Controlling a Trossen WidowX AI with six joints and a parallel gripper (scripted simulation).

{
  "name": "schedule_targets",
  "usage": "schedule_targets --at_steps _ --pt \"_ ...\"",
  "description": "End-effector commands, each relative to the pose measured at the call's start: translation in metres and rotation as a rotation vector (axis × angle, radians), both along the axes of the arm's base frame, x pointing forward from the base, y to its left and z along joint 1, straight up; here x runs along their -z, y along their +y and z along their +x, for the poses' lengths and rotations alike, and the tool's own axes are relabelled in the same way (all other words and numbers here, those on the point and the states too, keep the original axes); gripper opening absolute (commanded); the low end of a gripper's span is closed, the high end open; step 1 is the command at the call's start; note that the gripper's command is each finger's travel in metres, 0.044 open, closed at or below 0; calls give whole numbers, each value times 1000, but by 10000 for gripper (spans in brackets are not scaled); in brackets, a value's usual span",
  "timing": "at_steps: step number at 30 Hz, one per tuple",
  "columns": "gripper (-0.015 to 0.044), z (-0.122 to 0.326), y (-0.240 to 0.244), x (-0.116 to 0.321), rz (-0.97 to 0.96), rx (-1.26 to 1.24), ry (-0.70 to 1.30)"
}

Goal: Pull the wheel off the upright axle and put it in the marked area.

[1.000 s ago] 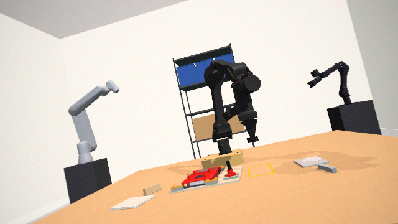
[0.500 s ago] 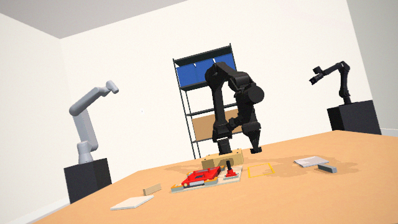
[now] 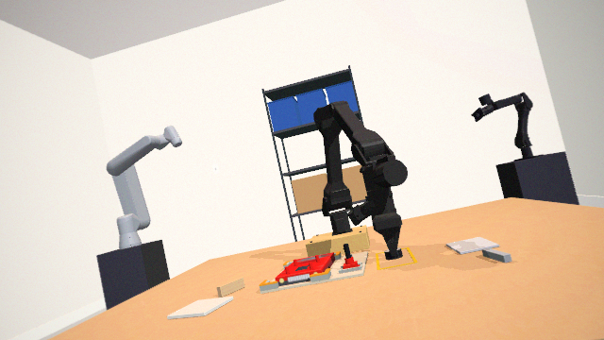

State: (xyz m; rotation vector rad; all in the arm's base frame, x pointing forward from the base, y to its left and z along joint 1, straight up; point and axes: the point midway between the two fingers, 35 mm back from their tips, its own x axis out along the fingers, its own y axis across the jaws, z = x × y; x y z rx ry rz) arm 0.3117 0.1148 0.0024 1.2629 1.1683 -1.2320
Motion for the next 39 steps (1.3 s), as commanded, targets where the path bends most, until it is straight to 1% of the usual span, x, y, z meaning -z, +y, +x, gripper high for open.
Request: schedule_targets --at_steps 1,8,9,15,19,20,24,25,32,39 --pt "105 0 0 0 -1 0 3" --pt "289 0 0 -2 -1 0 3" --pt "300 0 0 -6 0 0 2" --pt "300 -1 0 -53 4 5 -3" --pt "300 -2 -1 -60 5 5 -3" --pt "326 -2 -1 -53 2 1 -6" --pt "431 -25 -9 -71 3 2 -4" --pt "440 -32 -12 -76 3 2 -3" --pt "440 -82 -30 -102 3 5 2" --pt "440 -87 -32 -104 3 5 3"
